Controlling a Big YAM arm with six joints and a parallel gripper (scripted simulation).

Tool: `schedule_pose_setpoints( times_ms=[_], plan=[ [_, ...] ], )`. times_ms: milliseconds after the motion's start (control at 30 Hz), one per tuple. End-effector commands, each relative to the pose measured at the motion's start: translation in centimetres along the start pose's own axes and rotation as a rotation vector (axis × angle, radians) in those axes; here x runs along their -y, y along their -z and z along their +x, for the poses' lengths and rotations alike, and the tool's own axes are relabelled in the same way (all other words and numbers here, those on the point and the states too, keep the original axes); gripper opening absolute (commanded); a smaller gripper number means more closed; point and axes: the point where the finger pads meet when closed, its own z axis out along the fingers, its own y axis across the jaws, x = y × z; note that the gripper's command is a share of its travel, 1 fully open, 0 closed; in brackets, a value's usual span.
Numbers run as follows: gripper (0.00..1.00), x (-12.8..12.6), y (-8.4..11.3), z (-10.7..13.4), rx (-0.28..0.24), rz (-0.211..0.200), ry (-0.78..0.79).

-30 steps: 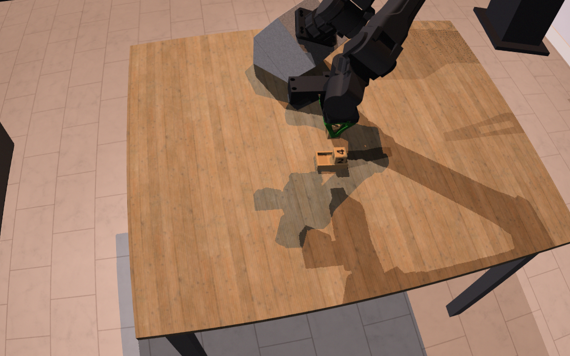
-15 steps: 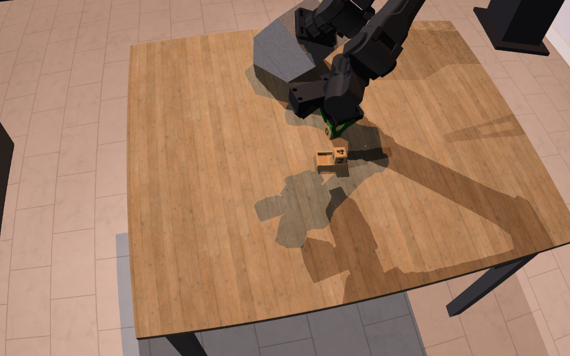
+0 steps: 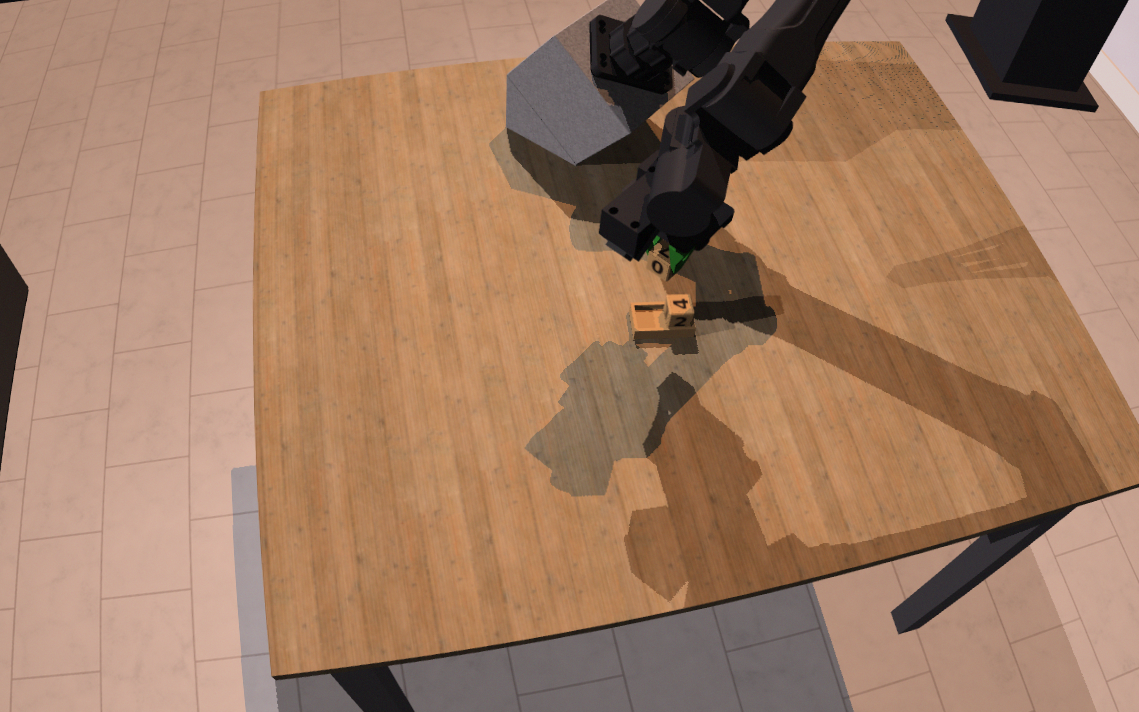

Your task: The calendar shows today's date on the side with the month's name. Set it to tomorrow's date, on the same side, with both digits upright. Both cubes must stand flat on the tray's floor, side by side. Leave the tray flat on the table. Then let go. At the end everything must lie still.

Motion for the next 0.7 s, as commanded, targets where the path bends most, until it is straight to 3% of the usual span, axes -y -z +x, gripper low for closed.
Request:
schedule_pose_setpoints(
  times_ms=[0, 200, 300, 367, 667],
  plan=[
    [0.26, -0.68, 1.13, -0.7, 0.03, -0.011, 0.192],
    [0.26, -0.64, 1.12, -0.61, 0.03, -0.008, 0.384],
    [0.26, -0.64, 1.12, -0.61, 0.03, -0.008, 0.392],
    [0.26, -0.56, 1.04, -0.57, 0.027, -0.006, 0.518],
    [0.26, -0.56, 1.05, -0.51, 0.031, -0.003, 0.811]
  ],
)
